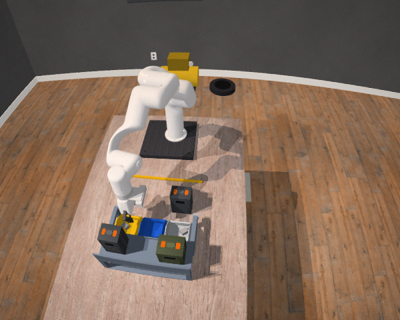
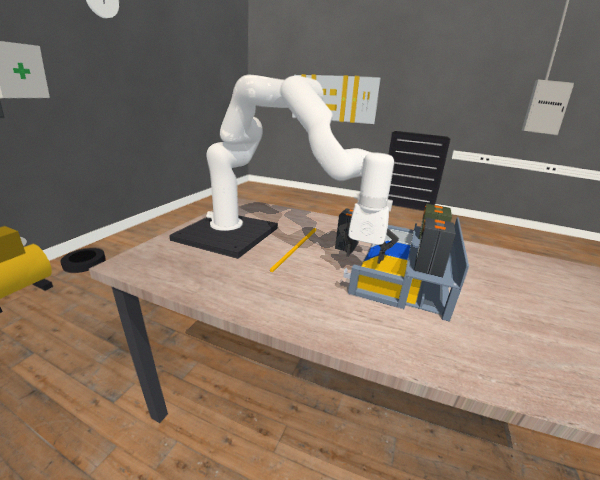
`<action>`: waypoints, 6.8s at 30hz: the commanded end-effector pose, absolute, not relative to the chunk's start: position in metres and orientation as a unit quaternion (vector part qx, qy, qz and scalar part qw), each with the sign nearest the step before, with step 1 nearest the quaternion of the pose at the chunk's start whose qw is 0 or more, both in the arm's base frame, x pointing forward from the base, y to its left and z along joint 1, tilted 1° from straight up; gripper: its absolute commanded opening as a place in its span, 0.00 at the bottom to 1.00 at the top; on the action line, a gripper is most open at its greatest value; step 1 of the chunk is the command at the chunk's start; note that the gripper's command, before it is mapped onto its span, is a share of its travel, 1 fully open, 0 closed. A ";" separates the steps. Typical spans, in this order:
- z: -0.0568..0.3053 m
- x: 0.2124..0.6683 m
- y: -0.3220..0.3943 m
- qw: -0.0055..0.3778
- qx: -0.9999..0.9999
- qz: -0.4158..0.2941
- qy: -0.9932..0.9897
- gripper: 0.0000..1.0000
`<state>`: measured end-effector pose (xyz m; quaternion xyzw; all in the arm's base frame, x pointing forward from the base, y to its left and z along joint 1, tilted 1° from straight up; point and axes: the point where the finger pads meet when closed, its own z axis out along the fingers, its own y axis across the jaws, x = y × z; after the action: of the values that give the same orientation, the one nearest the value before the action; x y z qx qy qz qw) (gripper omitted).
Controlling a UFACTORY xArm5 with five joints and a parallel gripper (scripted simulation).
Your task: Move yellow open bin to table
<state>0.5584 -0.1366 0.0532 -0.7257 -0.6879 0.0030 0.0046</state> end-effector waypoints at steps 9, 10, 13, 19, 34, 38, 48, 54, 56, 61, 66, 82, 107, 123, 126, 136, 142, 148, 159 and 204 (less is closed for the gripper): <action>0.044 0.560 -0.137 0.002 -0.726 0.002 -0.688 1.00; 0.044 0.560 -0.137 0.002 -0.726 0.002 -0.688 1.00; 0.044 0.560 -0.137 0.002 -0.726 0.002 -0.688 1.00; 0.041 0.560 -0.137 0.002 -0.726 0.002 -0.688 1.00; 0.033 0.560 -0.137 0.002 -0.726 0.002 -0.688 1.00; 0.031 0.560 -0.137 0.002 -0.726 0.002 -0.688 1.00; 0.026 0.560 -0.137 0.002 -0.726 0.002 -0.688 1.00; 0.022 0.560 -0.137 0.002 -0.726 0.002 -0.688 1.00; 0.021 0.560 -0.137 0.002 -0.726 0.002 -0.688 1.00; 0.019 0.560 -0.137 0.002 -0.726 0.002 -0.688 1.00; 0.019 0.560 -0.137 0.002 -0.726 0.002 -0.688 1.00; 0.019 0.560 -0.137 0.002 -0.726 0.002 -0.688 1.00; 0.019 0.560 -0.137 0.003 -0.726 0.002 -0.688 0.00; 0.019 0.560 -0.137 0.003 -0.726 0.002 -0.688 0.00; 0.019 0.560 -0.137 0.003 -0.726 0.002 -0.688 0.00; 0.019 0.560 -0.137 0.003 -0.726 0.002 -0.688 0.00; 0.019 0.560 -0.137 0.003 -0.726 0.002 -0.688 0.00; 0.019 0.560 -0.137 0.003 -0.726 0.002 -0.688 0.00; 0.023 0.560 -0.137 0.002 -0.726 0.002 -0.688 0.00; 0.036 0.556 -0.137 0.002 -0.726 0.002 -0.688 0.00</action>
<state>0.5580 -0.1366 0.0339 -0.7257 -0.6880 0.0029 0.0044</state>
